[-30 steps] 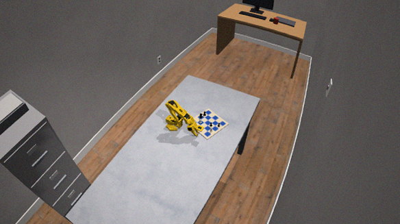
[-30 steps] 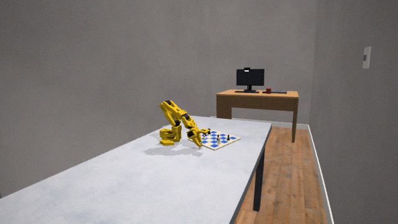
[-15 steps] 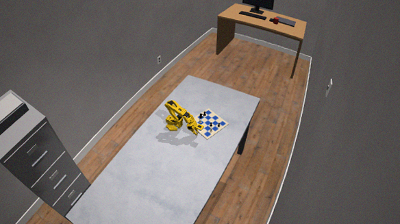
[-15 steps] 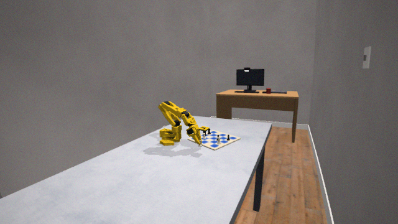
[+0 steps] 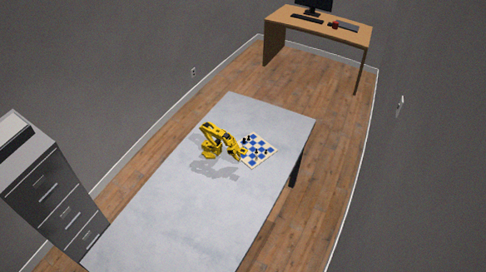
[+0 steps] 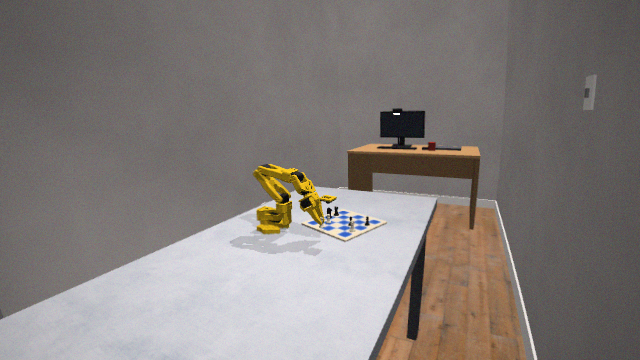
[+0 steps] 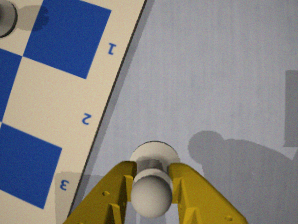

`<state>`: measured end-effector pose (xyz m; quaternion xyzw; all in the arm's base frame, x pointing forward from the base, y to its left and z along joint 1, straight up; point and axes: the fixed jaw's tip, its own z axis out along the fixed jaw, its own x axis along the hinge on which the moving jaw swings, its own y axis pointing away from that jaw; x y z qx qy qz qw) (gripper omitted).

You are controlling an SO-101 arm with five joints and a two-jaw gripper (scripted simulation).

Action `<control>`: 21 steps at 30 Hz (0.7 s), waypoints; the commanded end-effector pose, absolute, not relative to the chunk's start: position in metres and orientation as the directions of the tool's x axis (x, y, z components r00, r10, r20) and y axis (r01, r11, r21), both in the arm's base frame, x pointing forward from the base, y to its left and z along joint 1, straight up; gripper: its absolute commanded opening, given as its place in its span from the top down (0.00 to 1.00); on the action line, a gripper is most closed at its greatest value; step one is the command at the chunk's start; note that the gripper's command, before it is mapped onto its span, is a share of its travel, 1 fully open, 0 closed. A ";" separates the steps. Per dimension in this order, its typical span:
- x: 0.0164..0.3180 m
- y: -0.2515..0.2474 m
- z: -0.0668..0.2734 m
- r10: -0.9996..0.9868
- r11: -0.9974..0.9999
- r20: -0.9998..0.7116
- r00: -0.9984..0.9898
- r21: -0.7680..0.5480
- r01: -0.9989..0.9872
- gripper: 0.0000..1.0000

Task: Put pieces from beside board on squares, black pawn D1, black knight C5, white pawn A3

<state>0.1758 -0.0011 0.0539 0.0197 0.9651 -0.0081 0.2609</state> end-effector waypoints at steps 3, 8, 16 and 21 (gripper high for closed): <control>0.176 -0.003 0.066 0.033 0.999 -0.516 -0.856 -0.009 0.044 1.00; 0.176 -0.003 0.068 0.033 0.999 -0.516 -0.856 -0.009 0.044 1.00; 0.176 -0.003 0.069 0.032 0.999 -0.516 -0.856 -0.009 0.043 1.00; 0.173 0.013 0.069 -0.043 0.999 -0.516 -0.855 -0.009 -0.044 1.00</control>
